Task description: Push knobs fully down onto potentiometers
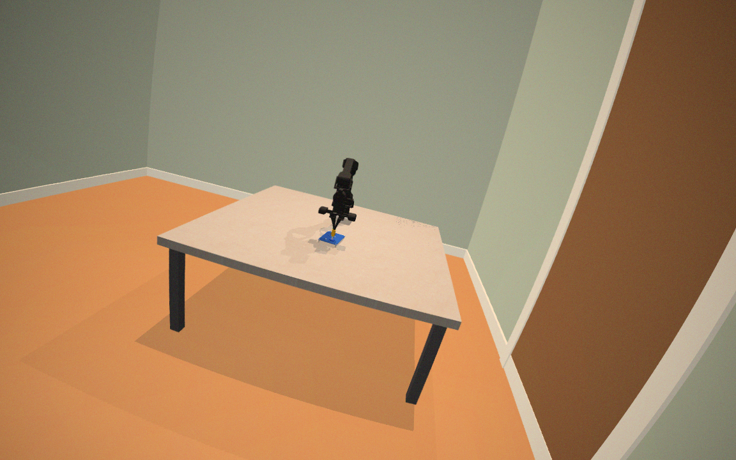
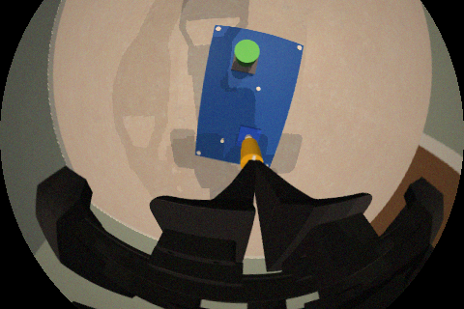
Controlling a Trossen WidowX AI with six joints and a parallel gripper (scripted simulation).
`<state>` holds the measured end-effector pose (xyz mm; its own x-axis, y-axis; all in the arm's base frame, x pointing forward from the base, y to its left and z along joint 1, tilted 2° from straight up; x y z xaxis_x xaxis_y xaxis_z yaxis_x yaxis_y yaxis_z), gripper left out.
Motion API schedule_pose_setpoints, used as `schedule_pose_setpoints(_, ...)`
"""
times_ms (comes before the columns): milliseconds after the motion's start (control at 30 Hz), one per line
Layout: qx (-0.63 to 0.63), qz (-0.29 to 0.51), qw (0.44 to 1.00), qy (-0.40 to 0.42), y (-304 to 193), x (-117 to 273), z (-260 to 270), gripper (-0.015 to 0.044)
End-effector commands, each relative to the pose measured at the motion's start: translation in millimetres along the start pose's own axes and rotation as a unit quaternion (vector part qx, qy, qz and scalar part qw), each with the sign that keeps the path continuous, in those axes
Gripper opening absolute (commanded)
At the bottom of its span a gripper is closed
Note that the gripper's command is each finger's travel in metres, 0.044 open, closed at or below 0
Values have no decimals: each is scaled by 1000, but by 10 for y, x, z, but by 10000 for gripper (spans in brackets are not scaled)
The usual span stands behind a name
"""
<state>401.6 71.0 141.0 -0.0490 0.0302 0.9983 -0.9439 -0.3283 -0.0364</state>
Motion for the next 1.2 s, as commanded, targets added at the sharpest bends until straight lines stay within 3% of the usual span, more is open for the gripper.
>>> schedule_pose_setpoints(0, 1, -11, 1000, 1, -26, -247, 14, 0)
schedule_pose_setpoints(1167, 1, -11, 1000, 1, -24, -309, 13, 0)
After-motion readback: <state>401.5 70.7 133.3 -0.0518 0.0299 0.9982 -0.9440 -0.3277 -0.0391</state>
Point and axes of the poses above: the point midway between the two fingers, 35 mm back from their tips, its own x axis back along the fingers, its own z axis across the jaws, y = z × x, the point moved 7 cm from there along x, back along the fingers, and after that the axes turned 9 degrees about x, right-handed, at the moved point
